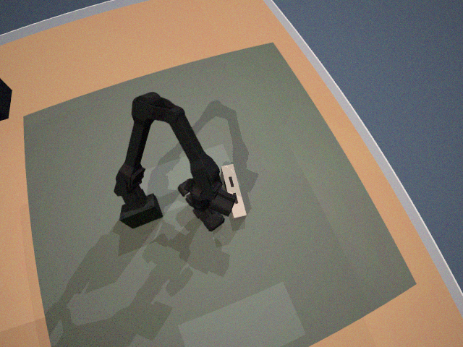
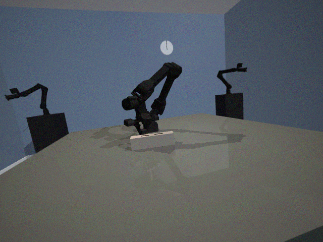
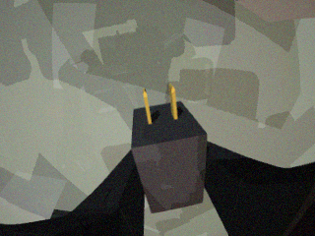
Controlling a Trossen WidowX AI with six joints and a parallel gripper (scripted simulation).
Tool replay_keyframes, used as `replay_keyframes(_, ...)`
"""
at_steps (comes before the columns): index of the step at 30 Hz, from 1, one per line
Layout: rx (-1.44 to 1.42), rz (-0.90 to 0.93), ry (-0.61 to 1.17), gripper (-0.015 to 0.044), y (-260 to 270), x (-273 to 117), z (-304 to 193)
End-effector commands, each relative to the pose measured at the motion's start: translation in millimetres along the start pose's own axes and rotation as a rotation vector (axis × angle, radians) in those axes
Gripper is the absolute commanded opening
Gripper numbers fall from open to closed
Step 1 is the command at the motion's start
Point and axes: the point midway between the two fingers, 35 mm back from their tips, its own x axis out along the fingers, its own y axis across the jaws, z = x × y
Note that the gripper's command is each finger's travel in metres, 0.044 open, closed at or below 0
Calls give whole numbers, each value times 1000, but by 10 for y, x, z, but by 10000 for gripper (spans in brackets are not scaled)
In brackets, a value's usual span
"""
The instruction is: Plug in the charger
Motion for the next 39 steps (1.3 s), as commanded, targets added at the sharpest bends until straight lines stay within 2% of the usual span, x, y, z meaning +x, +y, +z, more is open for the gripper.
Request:
replay_keyframes(1, -9, -14, -4, 0, -14, -209, -6)
replay_keyframes(8, -5, -10, -4, 0, -10, -371, -51)
replay_keyframes(39, 249, -1, -9, 0, 352, -119, 238)
